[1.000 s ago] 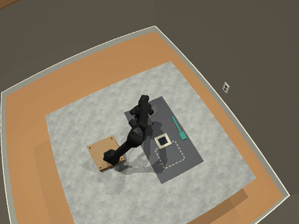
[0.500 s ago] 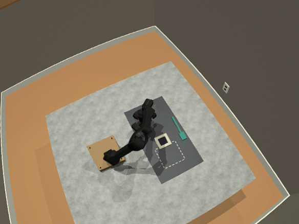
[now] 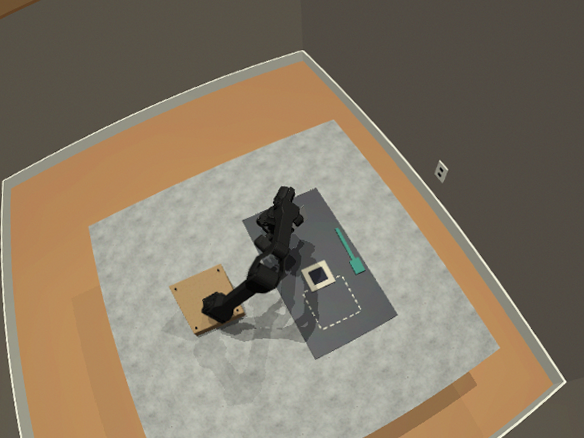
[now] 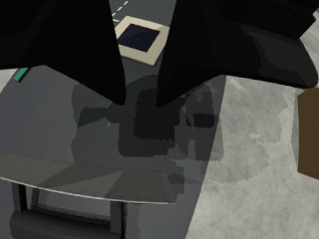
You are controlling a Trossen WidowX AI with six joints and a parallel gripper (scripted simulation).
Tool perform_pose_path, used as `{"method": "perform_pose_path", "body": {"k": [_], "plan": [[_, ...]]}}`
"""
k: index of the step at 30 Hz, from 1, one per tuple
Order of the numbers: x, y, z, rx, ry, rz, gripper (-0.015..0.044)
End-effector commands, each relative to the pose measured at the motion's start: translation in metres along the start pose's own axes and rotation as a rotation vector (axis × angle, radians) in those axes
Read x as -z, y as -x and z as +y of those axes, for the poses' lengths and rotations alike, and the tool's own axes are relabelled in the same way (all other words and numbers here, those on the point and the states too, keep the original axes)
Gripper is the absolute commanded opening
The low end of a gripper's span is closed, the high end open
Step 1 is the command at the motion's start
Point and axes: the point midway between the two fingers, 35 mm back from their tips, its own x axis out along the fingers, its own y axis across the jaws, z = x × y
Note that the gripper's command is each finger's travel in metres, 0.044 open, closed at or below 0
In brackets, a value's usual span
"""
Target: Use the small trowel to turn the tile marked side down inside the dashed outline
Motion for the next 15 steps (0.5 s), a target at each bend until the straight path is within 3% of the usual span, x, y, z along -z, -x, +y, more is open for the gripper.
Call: {"method": "perform_pose_path", "body": {"k": [1, 15], "plan": [[-0.006, 0.001, 0.000, -0.006, 0.071, -0.007, 0.0100], [-0.047, 0.002, -0.002, 0.001, 0.551, -0.014, 0.0100]]}}
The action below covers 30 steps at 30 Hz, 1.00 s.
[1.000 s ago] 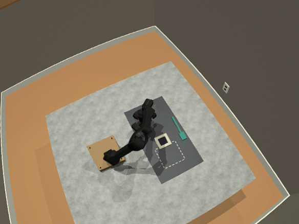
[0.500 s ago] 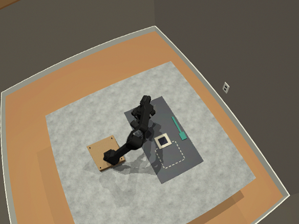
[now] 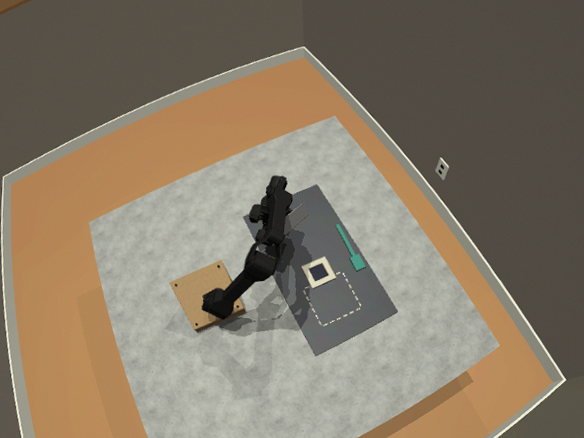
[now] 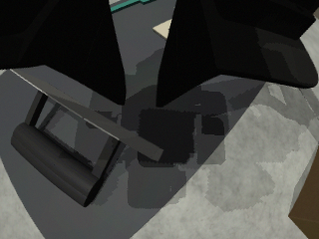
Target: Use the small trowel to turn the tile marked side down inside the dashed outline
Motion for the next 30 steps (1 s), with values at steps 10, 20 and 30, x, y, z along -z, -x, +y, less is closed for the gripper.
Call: {"method": "perform_pose_path", "body": {"k": [10, 20, 30], "plan": [[-0.036, -0.002, -0.015, 0.001, 0.448, -0.010, 0.0100], [-0.063, -0.004, -0.024, 0.003, 0.789, -0.010, 0.0100], [-0.089, -0.008, -0.031, 0.003, 1.107, -0.010, 0.0100]]}}
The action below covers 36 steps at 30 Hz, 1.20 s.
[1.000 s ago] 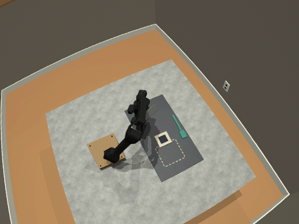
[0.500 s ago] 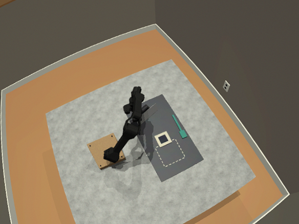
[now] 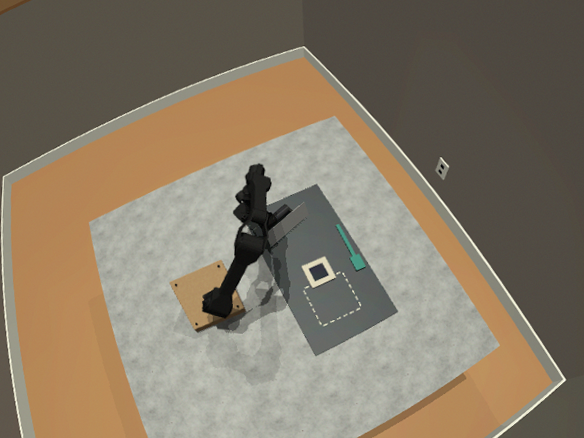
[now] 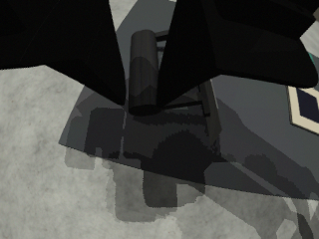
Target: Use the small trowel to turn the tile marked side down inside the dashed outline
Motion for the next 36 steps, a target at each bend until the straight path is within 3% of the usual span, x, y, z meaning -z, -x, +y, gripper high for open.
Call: {"method": "perform_pose_path", "body": {"k": [1, 36], "plan": [[-0.003, -0.003, -0.008, 0.002, 0.093, -0.008, 0.0100], [0.001, -0.023, 0.032, -0.003, 0.093, -0.009, 0.0100]]}}
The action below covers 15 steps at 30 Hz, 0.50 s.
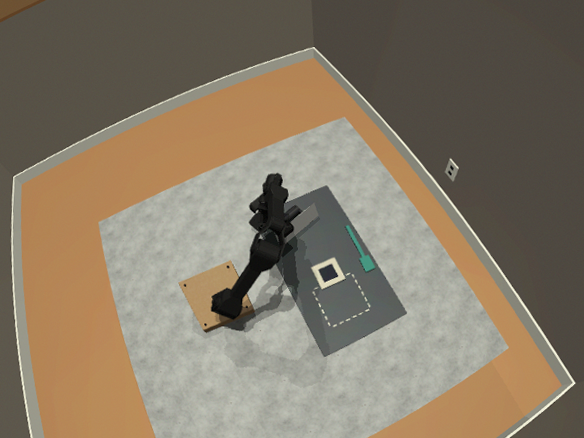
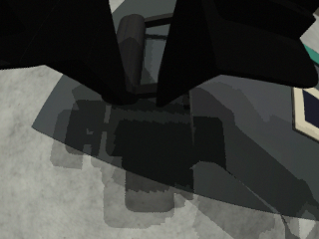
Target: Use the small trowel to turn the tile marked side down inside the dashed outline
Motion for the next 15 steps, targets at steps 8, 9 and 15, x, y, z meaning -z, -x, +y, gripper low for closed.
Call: {"method": "perform_pose_path", "body": {"k": [8, 9, 15], "plan": [[0.000, -0.002, 0.018, -0.006, 0.005, 0.003, 0.0100], [0.000, -0.002, 0.020, -0.007, 0.005, 0.003, 0.0100], [0.000, -0.002, 0.029, -0.007, 0.005, 0.003, 0.0100]]}}
